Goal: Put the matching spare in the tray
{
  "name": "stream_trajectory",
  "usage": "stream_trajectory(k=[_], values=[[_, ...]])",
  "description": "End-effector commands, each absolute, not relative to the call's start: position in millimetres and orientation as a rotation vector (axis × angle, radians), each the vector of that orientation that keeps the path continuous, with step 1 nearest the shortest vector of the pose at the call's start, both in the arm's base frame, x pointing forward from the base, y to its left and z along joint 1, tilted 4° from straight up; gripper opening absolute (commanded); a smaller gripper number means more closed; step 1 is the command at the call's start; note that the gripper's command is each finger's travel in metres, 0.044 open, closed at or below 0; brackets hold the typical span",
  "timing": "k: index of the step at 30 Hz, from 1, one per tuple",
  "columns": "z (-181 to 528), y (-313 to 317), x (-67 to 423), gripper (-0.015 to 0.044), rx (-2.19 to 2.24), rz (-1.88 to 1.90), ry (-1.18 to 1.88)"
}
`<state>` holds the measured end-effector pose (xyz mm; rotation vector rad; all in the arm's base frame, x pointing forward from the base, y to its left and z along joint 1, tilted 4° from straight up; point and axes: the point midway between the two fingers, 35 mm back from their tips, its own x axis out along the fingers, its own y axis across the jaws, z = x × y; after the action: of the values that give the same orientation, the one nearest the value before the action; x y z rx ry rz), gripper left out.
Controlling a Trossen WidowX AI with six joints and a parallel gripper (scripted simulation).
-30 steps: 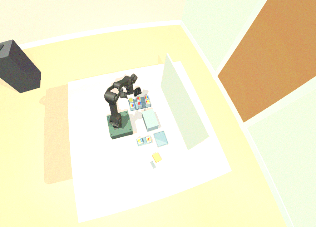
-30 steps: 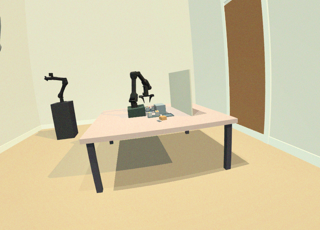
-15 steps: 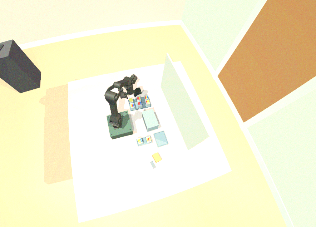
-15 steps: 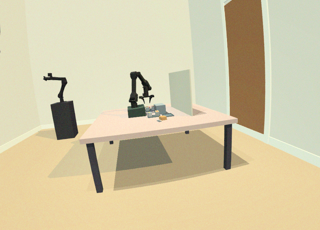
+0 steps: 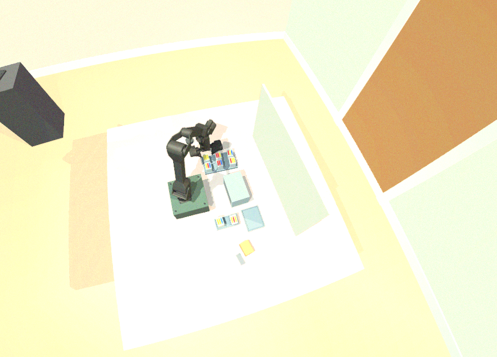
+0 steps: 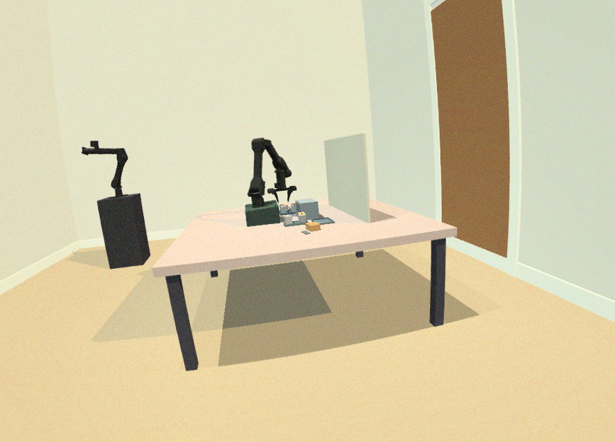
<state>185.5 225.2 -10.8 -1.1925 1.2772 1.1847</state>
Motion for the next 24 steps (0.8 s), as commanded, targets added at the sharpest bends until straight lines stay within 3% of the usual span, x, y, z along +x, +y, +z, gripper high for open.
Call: stream_trajectory(k=[1, 24], values=[[-19.0, 225.3, 183.9, 0.03, -1.184, 1.186, 1.282], [-56.6, 222.1, 179.7, 0.03, -1.184, 1.187, 1.283]])
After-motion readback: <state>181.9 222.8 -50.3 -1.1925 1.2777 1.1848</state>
